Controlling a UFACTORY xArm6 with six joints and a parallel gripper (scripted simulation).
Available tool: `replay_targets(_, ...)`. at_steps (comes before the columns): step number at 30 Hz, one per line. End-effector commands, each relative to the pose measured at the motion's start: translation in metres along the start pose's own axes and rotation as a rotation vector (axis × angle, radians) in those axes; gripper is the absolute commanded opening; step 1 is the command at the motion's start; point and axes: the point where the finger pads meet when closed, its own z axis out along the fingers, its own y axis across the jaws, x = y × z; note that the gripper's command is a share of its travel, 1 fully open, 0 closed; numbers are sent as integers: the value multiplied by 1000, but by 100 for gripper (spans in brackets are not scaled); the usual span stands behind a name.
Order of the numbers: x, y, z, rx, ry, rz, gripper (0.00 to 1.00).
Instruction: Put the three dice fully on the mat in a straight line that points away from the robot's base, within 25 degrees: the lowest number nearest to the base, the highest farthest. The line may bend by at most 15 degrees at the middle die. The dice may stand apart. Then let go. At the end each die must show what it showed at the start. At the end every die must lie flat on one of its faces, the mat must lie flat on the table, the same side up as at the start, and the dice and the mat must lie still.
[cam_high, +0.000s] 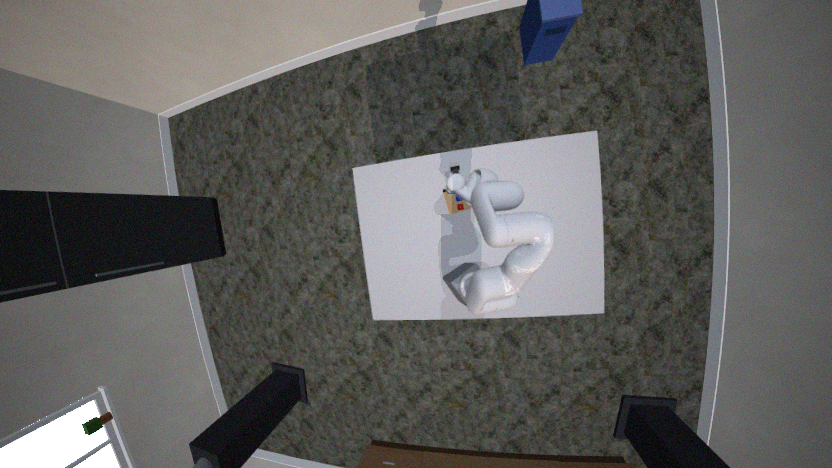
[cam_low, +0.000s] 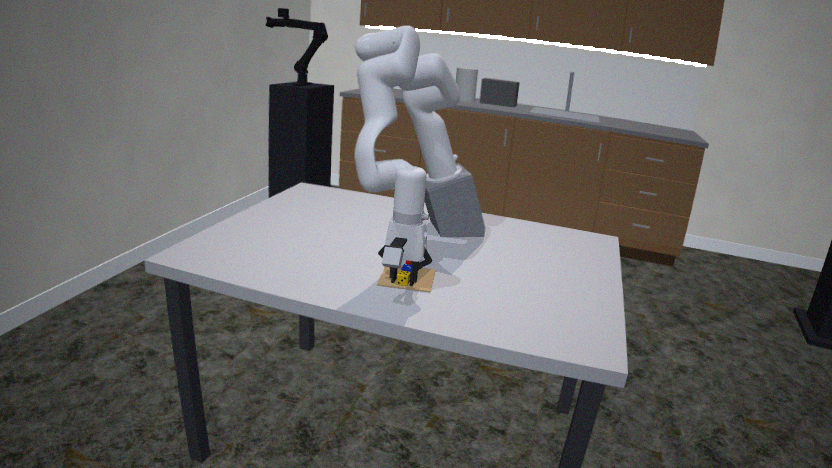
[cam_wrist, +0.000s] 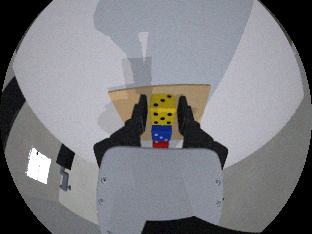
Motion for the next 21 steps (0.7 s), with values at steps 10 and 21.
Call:
replay_targets(10,2,0,-3,0,3,0,47)
replay_targets(21,1,0,-35,0,3,0,47)
